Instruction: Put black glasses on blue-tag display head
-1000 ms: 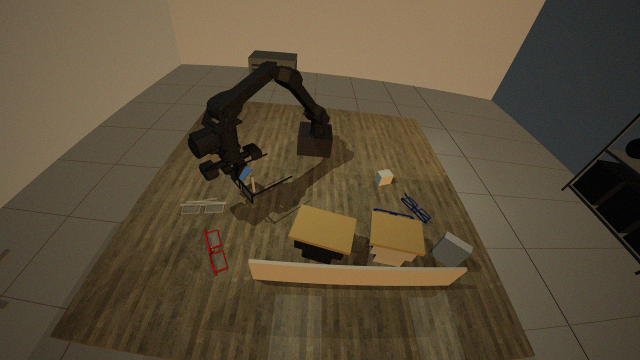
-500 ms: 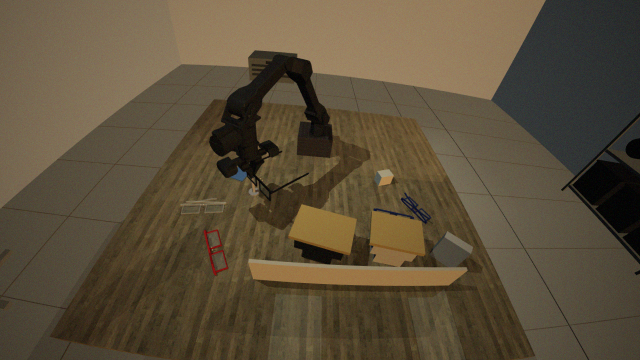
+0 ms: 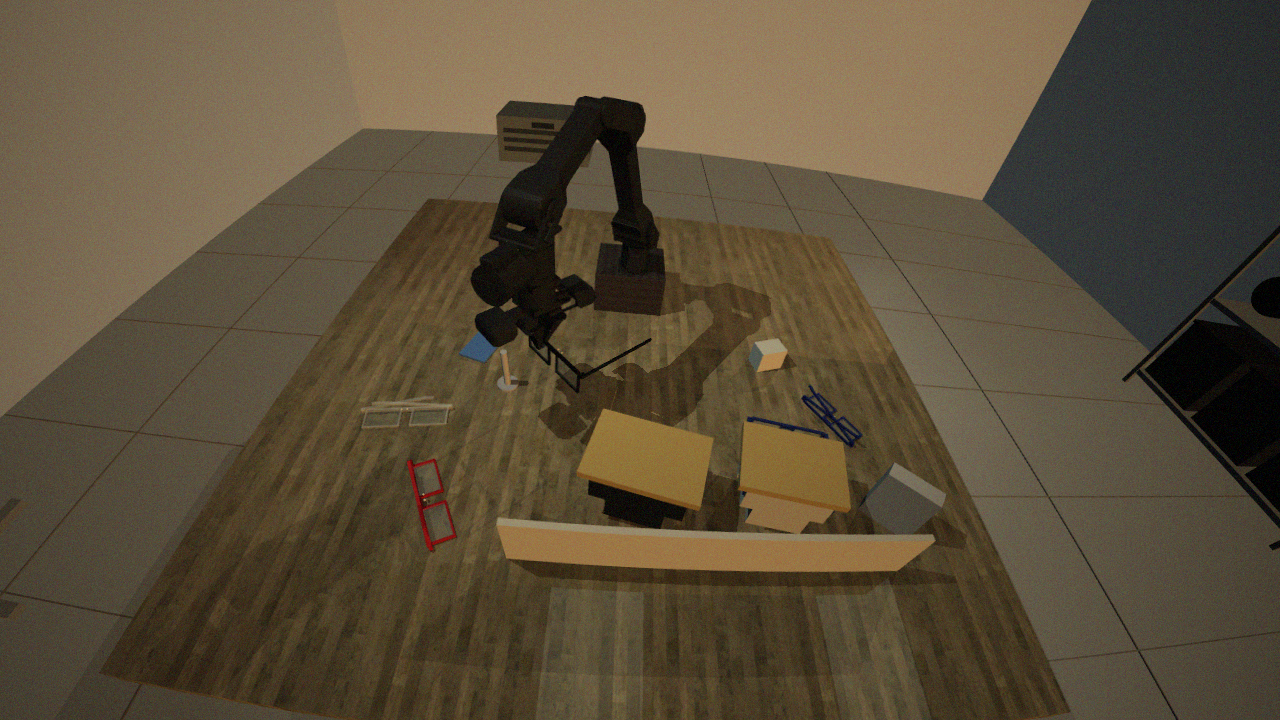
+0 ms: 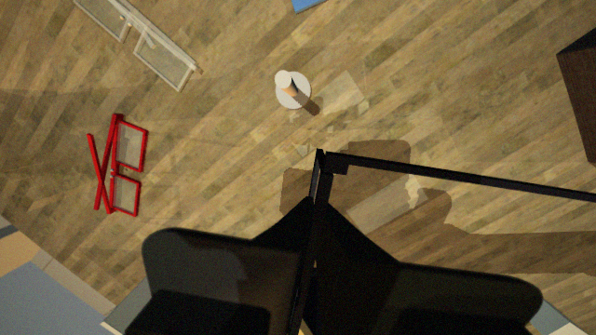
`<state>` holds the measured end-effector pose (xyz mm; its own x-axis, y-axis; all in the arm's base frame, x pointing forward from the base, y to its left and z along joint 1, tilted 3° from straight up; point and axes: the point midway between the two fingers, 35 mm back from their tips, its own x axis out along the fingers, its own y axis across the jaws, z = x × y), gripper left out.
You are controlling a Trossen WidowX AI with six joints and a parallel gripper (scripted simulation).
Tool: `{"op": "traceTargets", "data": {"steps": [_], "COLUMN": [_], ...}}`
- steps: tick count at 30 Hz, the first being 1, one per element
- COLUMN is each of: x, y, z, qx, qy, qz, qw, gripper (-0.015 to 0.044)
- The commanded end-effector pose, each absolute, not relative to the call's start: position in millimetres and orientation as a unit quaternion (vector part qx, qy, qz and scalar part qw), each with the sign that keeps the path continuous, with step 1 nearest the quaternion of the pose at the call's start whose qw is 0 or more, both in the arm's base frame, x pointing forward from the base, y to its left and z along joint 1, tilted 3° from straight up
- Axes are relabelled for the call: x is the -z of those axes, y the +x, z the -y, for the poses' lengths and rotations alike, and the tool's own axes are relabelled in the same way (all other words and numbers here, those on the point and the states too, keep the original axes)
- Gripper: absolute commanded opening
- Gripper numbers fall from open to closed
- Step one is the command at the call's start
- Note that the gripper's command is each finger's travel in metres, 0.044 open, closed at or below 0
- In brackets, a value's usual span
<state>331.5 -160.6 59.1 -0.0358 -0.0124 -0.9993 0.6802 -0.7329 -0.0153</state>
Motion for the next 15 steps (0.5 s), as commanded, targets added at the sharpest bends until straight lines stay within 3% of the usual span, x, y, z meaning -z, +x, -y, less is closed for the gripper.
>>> {"op": "traceTargets", "data": {"steps": [1, 15], "x": [-59.0, -51.8], "y": [322.7, 288.7], "z": [143.0, 96.3], "qx": [0.67, 0.671], "qy": [0.648, 0.647], "qz": [-0.257, -0.259], "qw": [0.255, 0.254], "gripper": [0.0, 0.0]}}
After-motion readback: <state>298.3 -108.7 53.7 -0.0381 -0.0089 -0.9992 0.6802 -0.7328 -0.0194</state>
